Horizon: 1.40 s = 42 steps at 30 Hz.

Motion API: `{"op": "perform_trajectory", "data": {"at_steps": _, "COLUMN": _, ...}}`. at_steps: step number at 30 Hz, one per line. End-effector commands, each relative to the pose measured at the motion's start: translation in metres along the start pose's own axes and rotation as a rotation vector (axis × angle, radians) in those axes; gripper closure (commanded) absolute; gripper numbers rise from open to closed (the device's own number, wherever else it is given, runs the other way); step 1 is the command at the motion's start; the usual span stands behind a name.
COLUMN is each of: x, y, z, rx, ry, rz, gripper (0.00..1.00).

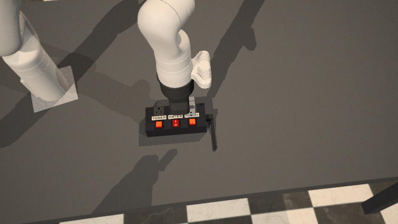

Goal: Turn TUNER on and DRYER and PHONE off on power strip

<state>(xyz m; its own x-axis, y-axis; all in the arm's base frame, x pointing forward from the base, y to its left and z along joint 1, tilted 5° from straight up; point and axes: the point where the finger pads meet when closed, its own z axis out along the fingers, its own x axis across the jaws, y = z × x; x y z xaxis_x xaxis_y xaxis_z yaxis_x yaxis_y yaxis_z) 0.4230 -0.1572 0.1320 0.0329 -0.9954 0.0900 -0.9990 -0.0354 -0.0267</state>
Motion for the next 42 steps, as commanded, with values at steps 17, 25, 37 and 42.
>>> {"op": "perform_trajectory", "data": {"at_steps": 17, "x": 0.001, "y": -0.001, "z": 0.015, "rx": 0.000, "ry": 0.000, "rz": 0.001, "gripper": 1.00}}
{"op": "perform_trajectory", "data": {"at_steps": 25, "x": 0.001, "y": -0.001, "z": 0.023, "rx": 0.000, "ry": 0.000, "rz": 0.001, "gripper": 1.00}}
{"op": "perform_trajectory", "data": {"at_steps": 37, "x": 0.001, "y": -0.001, "z": 0.036, "rx": 0.000, "ry": 0.000, "rz": 0.001, "gripper": 1.00}}
{"op": "perform_trajectory", "data": {"at_steps": 42, "x": 0.001, "y": -0.001, "z": 0.039, "rx": 0.000, "ry": 0.000, "rz": 0.001, "gripper": 1.00}}
